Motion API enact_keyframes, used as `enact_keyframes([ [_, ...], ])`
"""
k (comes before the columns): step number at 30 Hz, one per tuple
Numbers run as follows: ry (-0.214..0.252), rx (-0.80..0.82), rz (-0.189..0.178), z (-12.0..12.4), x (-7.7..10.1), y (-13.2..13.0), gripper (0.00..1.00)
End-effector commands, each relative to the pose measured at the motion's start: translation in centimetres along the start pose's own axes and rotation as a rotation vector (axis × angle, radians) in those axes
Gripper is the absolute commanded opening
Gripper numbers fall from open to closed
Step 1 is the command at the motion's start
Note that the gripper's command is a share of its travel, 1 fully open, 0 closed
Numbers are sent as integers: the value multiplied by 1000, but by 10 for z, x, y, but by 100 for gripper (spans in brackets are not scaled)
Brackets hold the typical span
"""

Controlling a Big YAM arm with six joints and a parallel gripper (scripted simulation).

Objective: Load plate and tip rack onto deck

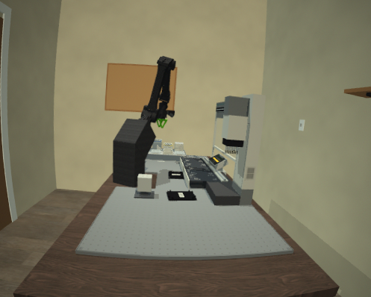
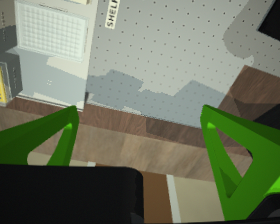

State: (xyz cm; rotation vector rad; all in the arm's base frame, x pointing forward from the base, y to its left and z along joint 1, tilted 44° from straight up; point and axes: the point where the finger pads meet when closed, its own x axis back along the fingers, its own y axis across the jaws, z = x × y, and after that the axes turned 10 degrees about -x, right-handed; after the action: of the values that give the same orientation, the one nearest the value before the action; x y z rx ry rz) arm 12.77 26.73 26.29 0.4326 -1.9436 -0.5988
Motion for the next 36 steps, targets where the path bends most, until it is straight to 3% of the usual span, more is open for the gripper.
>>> enact_keyframes([
  [1, -25, -104, -37, -12, 9, -7, 100],
  [13, -20, -297, -17, -26, 8, -59, 100],
  [32, -23, -271, -12, -53, 6, -138, 100],
  [36, -6, -280, 3, -59, 2, -159, 100],
])
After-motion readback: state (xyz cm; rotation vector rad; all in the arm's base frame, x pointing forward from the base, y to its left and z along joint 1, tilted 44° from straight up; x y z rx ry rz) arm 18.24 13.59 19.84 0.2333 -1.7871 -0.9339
